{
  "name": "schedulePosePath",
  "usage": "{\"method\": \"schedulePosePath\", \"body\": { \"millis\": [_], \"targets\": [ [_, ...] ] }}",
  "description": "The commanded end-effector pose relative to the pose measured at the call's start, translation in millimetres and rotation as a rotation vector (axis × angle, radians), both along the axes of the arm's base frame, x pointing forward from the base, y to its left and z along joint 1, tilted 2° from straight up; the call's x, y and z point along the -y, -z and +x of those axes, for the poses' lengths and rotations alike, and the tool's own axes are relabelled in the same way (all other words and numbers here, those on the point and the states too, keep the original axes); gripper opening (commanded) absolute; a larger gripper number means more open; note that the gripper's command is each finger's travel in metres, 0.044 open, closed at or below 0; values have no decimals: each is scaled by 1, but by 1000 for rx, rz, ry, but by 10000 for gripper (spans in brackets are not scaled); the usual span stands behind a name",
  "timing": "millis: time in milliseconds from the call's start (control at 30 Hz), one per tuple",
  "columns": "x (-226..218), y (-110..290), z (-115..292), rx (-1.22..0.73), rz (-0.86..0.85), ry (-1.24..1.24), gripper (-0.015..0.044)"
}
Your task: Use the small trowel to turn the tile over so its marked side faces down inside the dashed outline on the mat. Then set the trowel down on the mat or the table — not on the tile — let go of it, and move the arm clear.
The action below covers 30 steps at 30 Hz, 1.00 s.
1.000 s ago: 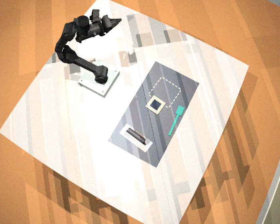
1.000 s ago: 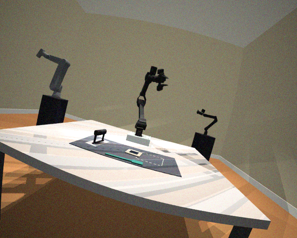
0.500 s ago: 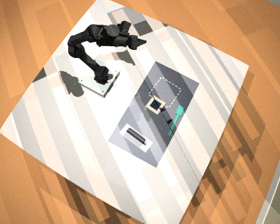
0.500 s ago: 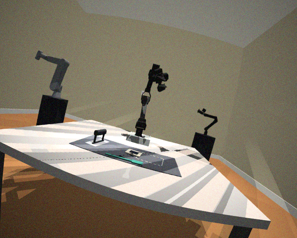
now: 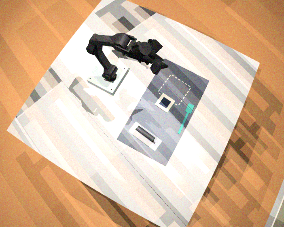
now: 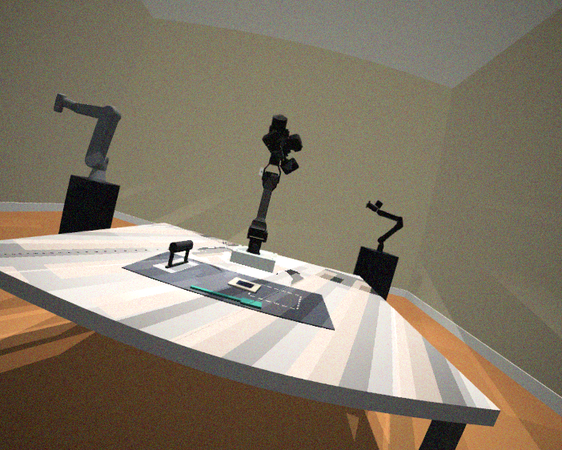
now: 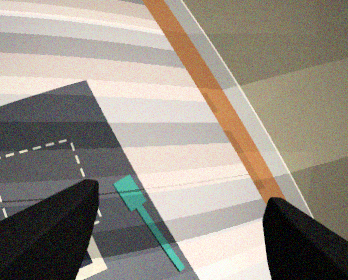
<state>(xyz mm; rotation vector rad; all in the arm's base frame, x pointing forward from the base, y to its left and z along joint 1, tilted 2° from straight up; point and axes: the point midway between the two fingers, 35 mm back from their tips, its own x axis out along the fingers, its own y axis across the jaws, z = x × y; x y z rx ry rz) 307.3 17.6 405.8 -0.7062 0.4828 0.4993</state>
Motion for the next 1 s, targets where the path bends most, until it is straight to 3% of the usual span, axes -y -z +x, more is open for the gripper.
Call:
{"method": "schedulePosePath", "body": {
  "millis": [0,433,967],
  "targets": [
    [20,18,17,-77,21,93,270],
    [77,69,49,-260,98,350,270],
    [174,169,70,-569,175,727,270]
  ]
}}
